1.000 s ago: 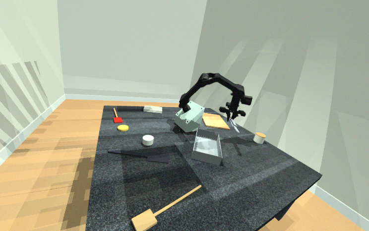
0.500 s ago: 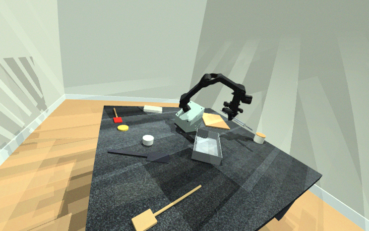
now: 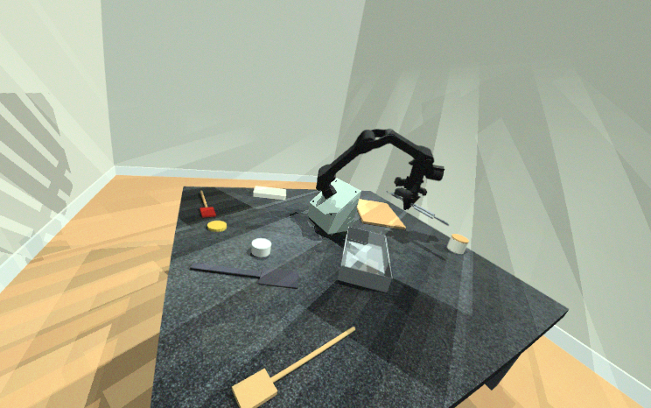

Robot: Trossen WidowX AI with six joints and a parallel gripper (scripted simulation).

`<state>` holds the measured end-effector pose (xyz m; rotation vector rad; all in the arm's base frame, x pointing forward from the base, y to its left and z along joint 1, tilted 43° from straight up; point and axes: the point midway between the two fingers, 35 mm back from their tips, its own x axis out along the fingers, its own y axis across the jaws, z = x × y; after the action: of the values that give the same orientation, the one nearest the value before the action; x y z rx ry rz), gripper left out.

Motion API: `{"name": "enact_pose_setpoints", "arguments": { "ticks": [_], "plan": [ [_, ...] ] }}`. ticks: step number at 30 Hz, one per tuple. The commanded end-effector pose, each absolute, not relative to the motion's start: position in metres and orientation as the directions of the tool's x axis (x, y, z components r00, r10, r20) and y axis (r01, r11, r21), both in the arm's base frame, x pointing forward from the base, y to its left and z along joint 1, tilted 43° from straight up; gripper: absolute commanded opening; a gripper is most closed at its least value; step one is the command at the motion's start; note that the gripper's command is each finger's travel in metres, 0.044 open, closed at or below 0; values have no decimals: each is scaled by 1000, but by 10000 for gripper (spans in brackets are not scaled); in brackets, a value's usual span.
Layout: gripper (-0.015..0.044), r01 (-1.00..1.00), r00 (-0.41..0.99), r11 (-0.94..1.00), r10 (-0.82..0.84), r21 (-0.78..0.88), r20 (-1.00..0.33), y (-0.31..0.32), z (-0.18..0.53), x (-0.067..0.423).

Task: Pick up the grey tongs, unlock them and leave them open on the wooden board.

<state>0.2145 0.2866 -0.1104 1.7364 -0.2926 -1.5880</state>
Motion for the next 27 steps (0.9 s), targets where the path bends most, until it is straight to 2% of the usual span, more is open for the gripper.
{"name": "enact_pose_setpoints", "arguments": {
  "ticks": [1, 14, 27],
  "plan": [
    [-150, 279, 204, -714, -610, 643, -766, 301, -120, 190],
    [-150, 104, 193, -783, -589, 613, -785, 334, -153, 97],
    [-150, -71, 186, -803, -594, 592, -783, 338, -183, 4]
  ]
}}
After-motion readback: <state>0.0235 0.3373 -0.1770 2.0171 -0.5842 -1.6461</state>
